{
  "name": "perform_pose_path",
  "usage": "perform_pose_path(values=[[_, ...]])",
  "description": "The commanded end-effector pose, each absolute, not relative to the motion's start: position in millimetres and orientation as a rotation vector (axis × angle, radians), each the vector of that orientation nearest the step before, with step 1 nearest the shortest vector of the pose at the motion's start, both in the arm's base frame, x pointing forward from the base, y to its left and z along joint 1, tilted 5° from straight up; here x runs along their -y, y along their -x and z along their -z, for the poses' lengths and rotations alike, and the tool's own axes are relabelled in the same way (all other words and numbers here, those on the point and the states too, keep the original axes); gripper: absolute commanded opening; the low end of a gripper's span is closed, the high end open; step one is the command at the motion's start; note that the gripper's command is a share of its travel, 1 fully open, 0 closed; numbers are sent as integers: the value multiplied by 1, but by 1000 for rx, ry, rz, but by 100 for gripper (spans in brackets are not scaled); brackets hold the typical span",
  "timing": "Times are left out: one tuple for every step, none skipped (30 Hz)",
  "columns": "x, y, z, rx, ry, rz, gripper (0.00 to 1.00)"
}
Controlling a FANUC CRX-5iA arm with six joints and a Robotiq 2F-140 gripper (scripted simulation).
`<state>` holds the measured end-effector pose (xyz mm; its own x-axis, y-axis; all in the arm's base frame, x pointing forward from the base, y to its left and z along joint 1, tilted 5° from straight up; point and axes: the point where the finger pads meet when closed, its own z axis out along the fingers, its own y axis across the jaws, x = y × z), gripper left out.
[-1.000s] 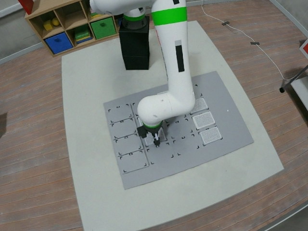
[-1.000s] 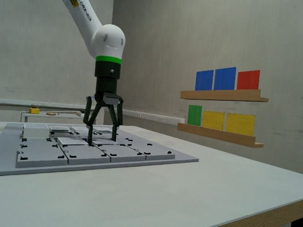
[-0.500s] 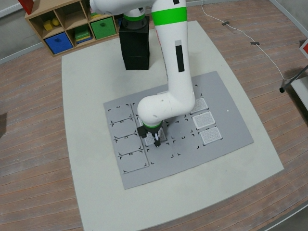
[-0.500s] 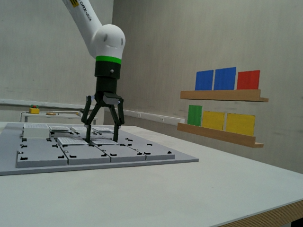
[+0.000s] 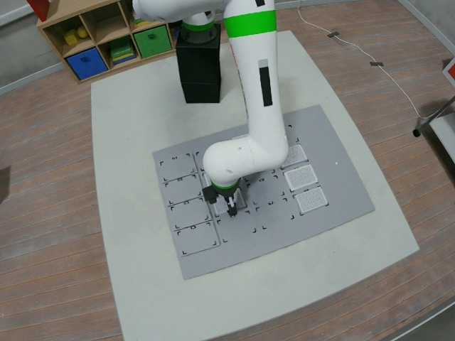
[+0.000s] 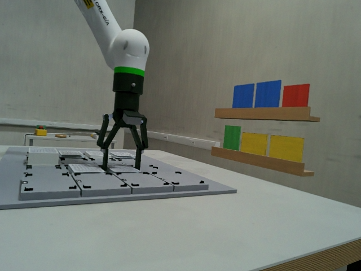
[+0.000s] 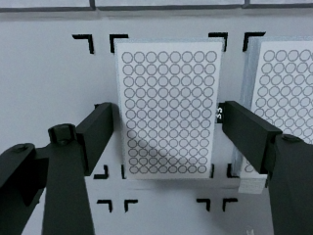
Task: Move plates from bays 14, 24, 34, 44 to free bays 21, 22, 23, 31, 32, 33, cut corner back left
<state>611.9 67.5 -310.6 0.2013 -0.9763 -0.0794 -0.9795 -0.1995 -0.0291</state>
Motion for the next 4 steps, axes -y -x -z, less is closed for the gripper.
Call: perform_pose_path(values=[[-67, -613, 307, -1938, 2376, -64, 70], [-67, -613, 306, -1938, 2376, -64, 70], [-67, -613, 304, -1938, 2376, -64, 70], [-67, -613, 304, -1938, 2376, -64, 70]])
